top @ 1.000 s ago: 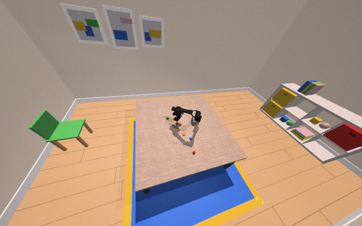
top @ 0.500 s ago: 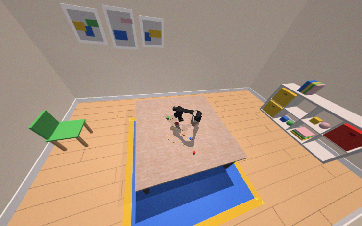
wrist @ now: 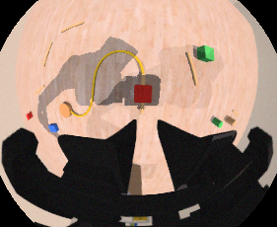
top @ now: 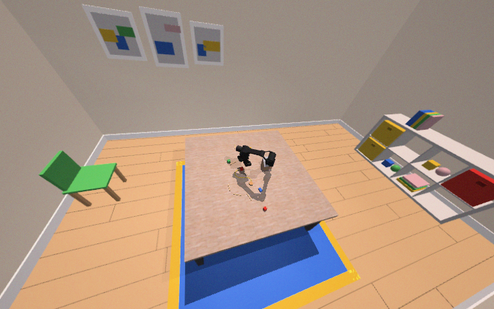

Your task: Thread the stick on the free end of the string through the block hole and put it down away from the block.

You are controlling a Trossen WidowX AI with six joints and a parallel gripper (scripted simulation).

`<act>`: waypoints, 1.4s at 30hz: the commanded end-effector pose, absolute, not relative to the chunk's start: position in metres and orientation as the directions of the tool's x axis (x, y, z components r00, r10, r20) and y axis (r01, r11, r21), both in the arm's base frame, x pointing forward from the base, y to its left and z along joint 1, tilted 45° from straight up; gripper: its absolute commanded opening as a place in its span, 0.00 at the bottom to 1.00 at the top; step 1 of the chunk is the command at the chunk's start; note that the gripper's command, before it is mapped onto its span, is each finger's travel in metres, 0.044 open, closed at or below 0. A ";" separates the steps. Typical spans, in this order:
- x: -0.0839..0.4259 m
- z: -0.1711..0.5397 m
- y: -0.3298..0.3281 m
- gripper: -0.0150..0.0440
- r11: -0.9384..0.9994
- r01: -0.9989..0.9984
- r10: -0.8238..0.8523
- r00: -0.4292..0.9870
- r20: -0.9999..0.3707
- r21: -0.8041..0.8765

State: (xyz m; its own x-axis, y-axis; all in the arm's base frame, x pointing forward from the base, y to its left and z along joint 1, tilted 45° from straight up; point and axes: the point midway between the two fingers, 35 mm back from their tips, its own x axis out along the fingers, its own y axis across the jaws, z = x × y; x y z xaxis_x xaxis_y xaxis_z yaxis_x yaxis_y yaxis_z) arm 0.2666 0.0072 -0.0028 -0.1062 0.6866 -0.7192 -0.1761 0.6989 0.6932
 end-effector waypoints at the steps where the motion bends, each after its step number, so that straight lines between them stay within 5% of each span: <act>1: 0.266 -0.008 0.012 0.46 0.700 -0.176 0.685 -0.111 -0.720 0.692; 42: 0.257 -0.055 0.059 0.46 0.696 -0.177 0.688 -0.111 -0.717 0.696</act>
State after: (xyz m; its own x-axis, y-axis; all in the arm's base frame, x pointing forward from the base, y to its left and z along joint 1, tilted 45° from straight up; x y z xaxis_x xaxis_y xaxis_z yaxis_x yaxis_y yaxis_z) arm 0.2604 0.0535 -0.0500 -0.1027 0.6823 -0.7238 -0.1859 0.7017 0.6878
